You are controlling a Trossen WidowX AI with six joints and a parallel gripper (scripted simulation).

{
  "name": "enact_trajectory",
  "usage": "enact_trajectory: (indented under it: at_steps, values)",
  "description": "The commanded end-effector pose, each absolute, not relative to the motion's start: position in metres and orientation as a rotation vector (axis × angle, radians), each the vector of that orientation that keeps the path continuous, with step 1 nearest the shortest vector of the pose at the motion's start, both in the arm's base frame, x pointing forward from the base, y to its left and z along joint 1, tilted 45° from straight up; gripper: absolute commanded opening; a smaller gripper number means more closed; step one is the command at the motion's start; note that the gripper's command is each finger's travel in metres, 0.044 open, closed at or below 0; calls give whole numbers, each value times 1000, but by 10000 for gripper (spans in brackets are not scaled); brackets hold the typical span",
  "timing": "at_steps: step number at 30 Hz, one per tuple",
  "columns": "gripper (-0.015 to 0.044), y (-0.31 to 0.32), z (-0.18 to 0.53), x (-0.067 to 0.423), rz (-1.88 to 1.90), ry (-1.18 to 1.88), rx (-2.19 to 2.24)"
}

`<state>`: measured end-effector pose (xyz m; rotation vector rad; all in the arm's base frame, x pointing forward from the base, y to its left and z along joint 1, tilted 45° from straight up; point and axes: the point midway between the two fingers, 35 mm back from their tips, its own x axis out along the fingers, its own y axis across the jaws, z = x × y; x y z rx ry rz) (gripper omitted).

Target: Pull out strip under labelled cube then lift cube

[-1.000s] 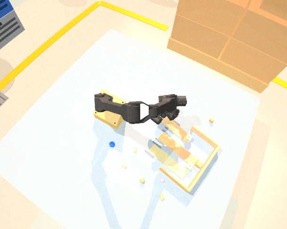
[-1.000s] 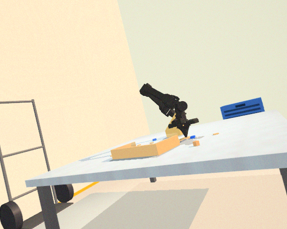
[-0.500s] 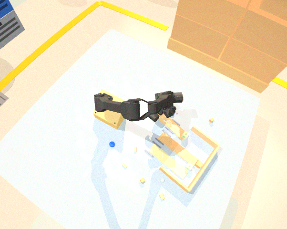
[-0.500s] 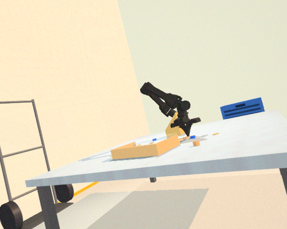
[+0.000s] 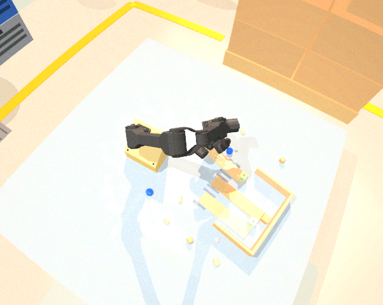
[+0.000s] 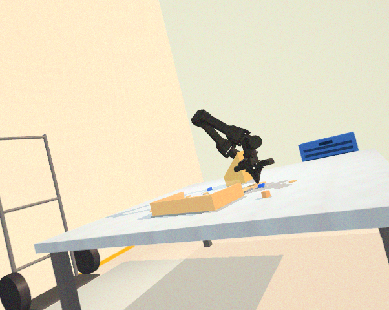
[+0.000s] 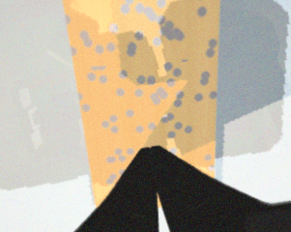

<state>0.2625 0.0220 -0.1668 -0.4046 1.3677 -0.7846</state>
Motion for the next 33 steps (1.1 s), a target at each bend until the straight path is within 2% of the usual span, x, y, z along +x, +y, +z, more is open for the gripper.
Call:
enact_trajectory:
  at_steps: [1, 24, 29, 33]
  values:
    - [0, 17, -169, 249, -799, 1392, -403]
    - [0, 19, -170, 240, -799, 1392, -403]
    - [0, 53, -141, 250, -796, 1391, -401]
    - [0, 55, -139, 250, -797, 1393, -401]
